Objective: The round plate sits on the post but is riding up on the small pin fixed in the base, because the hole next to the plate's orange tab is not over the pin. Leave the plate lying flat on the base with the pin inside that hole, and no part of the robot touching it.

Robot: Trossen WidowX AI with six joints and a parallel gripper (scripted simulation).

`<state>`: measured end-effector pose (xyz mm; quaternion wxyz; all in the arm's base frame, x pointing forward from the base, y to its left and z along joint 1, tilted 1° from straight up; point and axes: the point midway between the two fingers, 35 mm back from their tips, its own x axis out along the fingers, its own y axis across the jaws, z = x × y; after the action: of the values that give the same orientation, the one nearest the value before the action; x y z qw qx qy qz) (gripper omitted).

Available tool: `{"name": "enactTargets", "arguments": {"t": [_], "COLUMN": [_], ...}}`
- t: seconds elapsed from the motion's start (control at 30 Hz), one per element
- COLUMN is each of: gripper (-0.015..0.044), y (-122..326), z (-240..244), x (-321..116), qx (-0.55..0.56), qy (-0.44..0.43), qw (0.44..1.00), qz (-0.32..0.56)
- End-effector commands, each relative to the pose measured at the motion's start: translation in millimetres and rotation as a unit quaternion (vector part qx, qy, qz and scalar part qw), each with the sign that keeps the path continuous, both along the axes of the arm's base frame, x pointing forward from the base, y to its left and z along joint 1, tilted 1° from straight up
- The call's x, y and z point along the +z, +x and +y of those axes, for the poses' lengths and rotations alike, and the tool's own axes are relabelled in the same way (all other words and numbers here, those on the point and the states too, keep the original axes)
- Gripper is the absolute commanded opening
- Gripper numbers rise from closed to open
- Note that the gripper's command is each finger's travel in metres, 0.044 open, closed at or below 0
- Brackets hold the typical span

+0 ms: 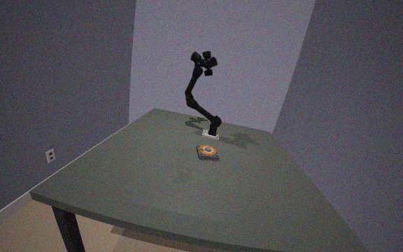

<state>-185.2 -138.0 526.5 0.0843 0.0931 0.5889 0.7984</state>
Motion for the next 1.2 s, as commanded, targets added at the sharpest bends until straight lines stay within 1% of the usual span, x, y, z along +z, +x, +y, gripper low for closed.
{"name": "enactTargets", "arguments": {"t": [0.0,0.03,0.1,0.27,0.33,0.47,0.53,0.67,0.77,0.8,0.87,1.03,1.07,1.17], "gripper": [0.0374,0.0347,0.0295,0.0164,0.0111,0.0006,0.0000,0.0000,0.0000,0.0000,0.0000,0.0000,0.0000,0.0000], "y": [0,0,7,22,37,71,84,132,168,173,206,275,280,329], "z": [6,23,78,127,164,220,237,287,314,317,336,361,362,369], "x": [2,9,26,36,40,40,39,32,23,22,11,-18,-21,-46], "qx": [-0.006,-0.026,-0.091,-0.156,-0.208,-0.296,-0.326,-0.417,-0.475,-0.483,-0.531,-0.617,-0.624,-0.674], "qy": [0.000,0.002,0.006,0.009,0.013,0.016,0.016,0.011,0.004,0.003,-0.006,-0.032,-0.035,-0.063], "qw": [1.000,1.000,0.995,0.986,0.976,0.952,0.942,0.907,0.878,0.874,0.846,0.786,0.781,0.735], "qz": [0.003,0.013,0.041,0.060,0.069,0.074,0.073,0.064,0.052,0.050,0.034,-0.008,-0.011,-0.047]}}
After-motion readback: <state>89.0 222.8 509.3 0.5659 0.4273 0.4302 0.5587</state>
